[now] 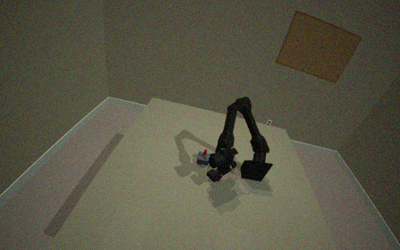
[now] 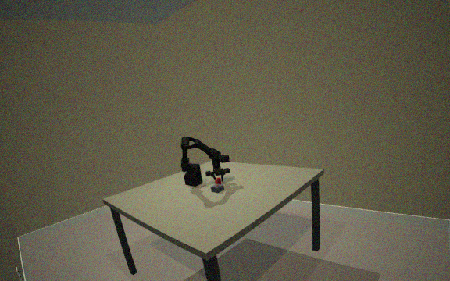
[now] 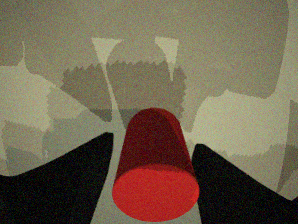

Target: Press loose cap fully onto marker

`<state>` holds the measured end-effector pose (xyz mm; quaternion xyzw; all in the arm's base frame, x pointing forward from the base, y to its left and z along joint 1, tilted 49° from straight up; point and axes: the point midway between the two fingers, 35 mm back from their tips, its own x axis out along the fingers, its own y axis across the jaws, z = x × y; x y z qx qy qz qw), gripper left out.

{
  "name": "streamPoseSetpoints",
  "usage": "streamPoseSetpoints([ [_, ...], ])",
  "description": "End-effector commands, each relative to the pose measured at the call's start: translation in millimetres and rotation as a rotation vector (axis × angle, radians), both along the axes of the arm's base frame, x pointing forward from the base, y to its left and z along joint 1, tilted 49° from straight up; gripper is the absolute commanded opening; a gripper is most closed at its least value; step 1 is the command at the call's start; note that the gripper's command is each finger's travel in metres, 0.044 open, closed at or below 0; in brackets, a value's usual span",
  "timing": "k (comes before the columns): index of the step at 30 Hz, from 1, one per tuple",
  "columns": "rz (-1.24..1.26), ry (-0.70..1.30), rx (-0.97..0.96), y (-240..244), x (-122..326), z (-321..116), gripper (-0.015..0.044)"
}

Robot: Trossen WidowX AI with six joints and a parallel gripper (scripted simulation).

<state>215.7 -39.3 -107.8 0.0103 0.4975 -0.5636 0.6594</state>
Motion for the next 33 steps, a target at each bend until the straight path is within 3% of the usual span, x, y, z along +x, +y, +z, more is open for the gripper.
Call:
streamPoseSetpoints([
  [1, 0.007, 0.003, -0.002, -0.6, 0.0, -0.4, 0.0145],
  [9, 0.007, 0.003, -0.002, -0.6, 0.0, -0.4, 0.0091],
  [13, 0.008, 0.003, -0.001, 4.4, 1.6, 3.5, 0.0000],
  [33, 0.007, 0.003, 0.001, 44.5, 7.8, 39.0, 0.0000],
])
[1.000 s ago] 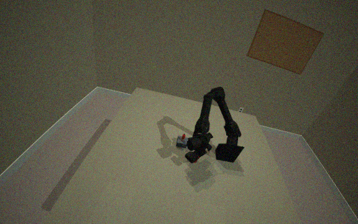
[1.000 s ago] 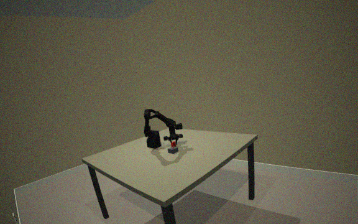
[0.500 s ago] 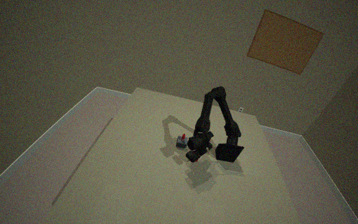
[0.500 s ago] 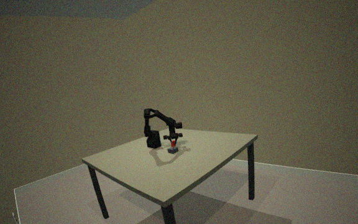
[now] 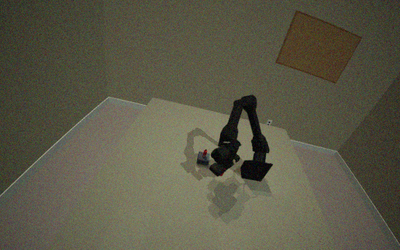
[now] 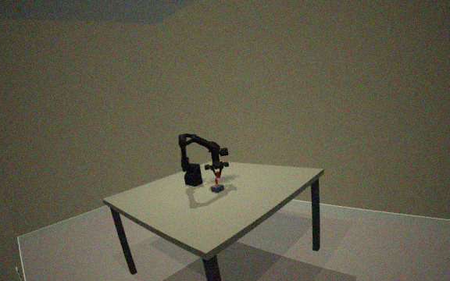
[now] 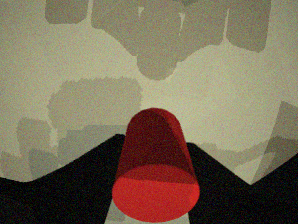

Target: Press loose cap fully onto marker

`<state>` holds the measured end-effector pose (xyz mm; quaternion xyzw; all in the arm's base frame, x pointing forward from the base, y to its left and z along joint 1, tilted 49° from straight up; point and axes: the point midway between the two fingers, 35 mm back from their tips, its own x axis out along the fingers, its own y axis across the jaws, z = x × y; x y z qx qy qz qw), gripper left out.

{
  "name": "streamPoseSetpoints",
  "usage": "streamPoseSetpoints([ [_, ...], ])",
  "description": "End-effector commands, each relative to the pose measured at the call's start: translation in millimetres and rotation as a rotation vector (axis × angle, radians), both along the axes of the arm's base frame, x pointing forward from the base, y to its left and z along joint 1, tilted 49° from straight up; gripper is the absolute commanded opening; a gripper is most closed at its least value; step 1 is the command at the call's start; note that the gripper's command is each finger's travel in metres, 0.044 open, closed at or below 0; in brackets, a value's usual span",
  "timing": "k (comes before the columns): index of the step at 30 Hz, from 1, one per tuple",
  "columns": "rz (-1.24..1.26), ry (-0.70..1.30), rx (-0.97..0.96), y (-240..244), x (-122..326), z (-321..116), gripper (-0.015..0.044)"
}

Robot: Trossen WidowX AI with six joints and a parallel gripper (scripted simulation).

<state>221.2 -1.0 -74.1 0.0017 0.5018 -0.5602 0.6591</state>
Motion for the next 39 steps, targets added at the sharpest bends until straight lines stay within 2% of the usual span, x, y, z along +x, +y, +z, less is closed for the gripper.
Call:
streamPoseSetpoints([
  [1, -0.005, -0.012, 0.004, 6.5, 2.2, 5.7, 0.0000],
  [24, -0.003, -0.015, 0.009, -19.6, 66.0, 78.6, 0.0000],
  [39, -0.006, -0.014, -0.001, -48.8, 90.4, 136.0, 0.0000],
])
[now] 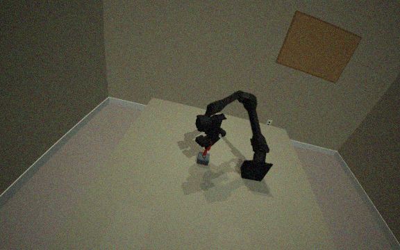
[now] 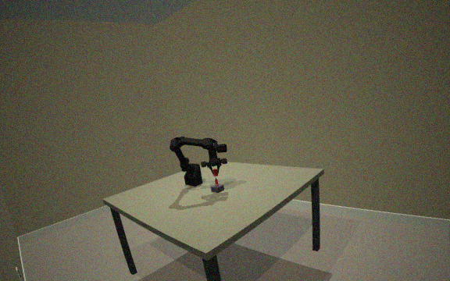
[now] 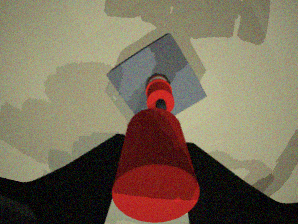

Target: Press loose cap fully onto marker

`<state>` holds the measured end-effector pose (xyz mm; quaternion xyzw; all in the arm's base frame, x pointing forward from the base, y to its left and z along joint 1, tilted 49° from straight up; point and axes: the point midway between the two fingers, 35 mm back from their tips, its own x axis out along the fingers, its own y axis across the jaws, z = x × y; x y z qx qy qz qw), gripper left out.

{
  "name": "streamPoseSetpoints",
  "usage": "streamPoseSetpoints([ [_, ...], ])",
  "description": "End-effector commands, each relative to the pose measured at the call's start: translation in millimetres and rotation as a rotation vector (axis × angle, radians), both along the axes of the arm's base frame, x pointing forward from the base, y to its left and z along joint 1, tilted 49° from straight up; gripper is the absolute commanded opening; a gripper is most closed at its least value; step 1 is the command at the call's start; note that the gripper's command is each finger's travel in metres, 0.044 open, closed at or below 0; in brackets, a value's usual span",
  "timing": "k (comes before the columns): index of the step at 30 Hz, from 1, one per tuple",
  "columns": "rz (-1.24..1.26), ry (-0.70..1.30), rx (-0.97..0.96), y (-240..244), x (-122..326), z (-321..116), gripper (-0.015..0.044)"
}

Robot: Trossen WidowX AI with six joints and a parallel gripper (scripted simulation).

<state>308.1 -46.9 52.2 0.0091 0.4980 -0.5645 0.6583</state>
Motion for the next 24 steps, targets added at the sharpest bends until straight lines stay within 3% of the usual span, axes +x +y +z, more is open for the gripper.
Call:
streamPoseSetpoints([
  [1, 0.008, -0.001, -0.002, -3.0, 3.5, 9.7, 0.0000],
  [24, 0.009, -0.002, -0.002, -23.5, 1.0, -9.3, 0.0000],
])
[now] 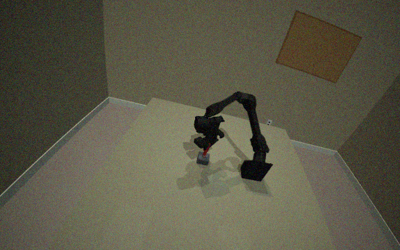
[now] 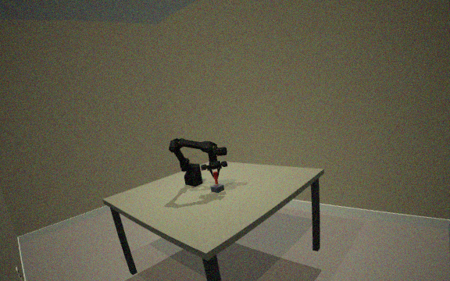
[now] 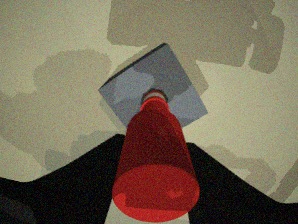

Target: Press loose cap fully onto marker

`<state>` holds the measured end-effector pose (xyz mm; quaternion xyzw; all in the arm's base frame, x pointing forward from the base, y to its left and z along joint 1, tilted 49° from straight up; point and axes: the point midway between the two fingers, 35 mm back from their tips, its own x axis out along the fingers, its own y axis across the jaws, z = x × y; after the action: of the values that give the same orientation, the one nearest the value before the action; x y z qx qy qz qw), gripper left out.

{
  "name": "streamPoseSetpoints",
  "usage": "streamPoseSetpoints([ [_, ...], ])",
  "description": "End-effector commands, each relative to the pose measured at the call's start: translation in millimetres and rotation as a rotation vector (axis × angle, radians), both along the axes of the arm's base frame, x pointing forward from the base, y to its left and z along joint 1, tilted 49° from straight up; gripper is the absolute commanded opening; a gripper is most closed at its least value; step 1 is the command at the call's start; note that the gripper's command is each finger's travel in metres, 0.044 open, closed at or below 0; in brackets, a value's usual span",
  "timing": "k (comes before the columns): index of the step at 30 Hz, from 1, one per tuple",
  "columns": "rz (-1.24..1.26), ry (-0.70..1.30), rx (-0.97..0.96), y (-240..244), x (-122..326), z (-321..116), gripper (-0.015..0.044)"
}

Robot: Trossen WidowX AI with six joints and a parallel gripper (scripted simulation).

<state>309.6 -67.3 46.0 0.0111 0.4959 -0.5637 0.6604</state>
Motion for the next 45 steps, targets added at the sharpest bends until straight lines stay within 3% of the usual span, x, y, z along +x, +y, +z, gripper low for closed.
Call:
streamPoseSetpoints([
  [1, 0.007, 0.005, -0.003, -4.2, -0.7, -4.2, 0.0000],
  [22, 0.007, 0.006, -0.006, -25.2, -5.3, -21.9, 0.0000],
  [39, -0.002, 0.001, -0.003, -25.0, -5.4, -21.1, 0.0440],
  [45, -0.001, 0.001, 0.002, 14.5, 3.4, 12.8, 0.0440],
])
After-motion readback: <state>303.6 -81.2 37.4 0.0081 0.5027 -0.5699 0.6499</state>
